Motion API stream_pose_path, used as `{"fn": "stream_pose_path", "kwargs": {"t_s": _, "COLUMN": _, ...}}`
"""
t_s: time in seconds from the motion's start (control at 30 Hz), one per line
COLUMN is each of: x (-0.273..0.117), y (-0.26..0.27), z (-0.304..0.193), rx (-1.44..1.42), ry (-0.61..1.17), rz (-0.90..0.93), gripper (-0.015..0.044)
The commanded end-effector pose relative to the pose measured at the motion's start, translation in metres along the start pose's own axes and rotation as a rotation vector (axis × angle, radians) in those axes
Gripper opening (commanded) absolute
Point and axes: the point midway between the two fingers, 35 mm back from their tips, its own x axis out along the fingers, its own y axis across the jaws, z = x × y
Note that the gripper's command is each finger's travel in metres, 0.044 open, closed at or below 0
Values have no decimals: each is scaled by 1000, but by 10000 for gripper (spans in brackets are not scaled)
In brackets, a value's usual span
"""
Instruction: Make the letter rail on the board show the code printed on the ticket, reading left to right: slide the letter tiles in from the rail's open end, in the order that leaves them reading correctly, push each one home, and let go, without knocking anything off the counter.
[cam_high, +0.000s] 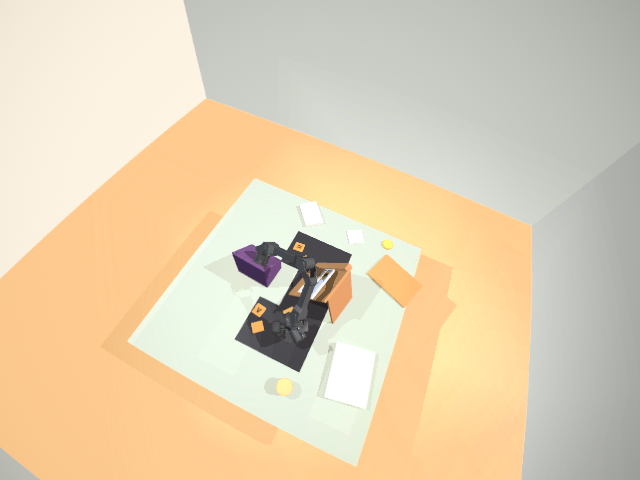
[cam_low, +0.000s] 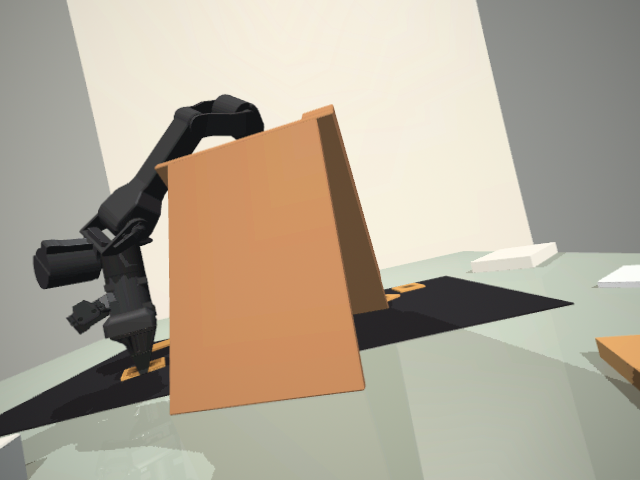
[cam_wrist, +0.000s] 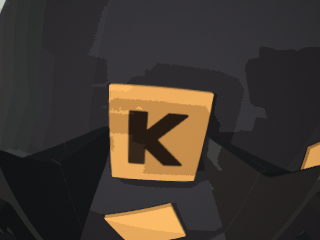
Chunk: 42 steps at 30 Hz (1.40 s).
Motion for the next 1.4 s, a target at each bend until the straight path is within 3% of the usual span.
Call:
{"fn": "stream_pose_path", "kwargs": {"t_s": 0.0, "x": -1, "y": 0, "z": 0, "rx": 3, "ry": 0, "rz": 3, "gripper": 207}}
{"fn": "stream_pose_path", "kwargs": {"t_s": 0.27, "x": -6, "y": 0, "z": 0, "rx": 3, "ry": 0, "rz": 3, "gripper": 0}}
{"fn": "stream_pose_path", "kwargs": {"t_s": 1.37, "x": -24, "y": 2, "z": -1, "rx": 3, "ry": -1, "rz": 2, "gripper": 0}}
